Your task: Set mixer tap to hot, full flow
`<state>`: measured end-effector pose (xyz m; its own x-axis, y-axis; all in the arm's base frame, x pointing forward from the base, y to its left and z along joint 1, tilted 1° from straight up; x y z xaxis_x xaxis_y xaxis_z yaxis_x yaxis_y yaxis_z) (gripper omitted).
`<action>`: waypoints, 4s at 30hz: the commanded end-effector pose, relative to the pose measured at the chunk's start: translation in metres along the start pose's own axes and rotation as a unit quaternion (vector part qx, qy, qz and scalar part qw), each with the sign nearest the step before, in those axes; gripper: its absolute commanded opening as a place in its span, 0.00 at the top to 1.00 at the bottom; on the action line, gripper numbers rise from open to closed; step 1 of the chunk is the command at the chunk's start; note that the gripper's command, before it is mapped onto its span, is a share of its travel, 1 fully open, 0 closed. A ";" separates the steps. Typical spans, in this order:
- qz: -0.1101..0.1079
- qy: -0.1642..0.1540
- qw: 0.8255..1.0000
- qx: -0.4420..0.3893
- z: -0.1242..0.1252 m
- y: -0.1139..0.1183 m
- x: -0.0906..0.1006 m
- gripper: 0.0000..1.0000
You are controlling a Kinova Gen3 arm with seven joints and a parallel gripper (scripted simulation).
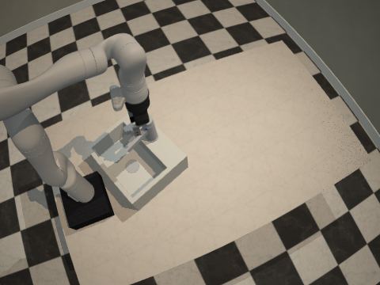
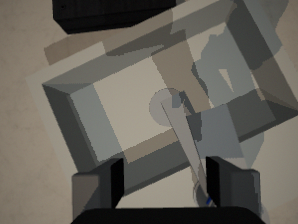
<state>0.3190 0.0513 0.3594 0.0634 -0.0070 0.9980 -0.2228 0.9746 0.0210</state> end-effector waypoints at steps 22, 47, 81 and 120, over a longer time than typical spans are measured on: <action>0.002 -0.015 0.998 0.056 0.009 0.019 0.008 0.00; 0.003 -0.026 0.994 0.106 0.016 0.034 0.013 0.00; 0.005 -0.033 0.990 0.139 0.022 0.044 0.016 1.00; 0.005 -0.033 0.990 0.139 0.022 0.044 0.016 1.00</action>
<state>0.2885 0.0889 0.3777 0.0006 -0.0216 0.9998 -0.4819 0.8760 0.0192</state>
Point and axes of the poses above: the point where the finger pads meet when closed, its own x axis back along the fingers, its own y axis across the jaws, z = x × y, the point moved 8 cm from there along x, back along the fingers, and after that the axes turned 13 degrees about x, right-handed, at the moved point
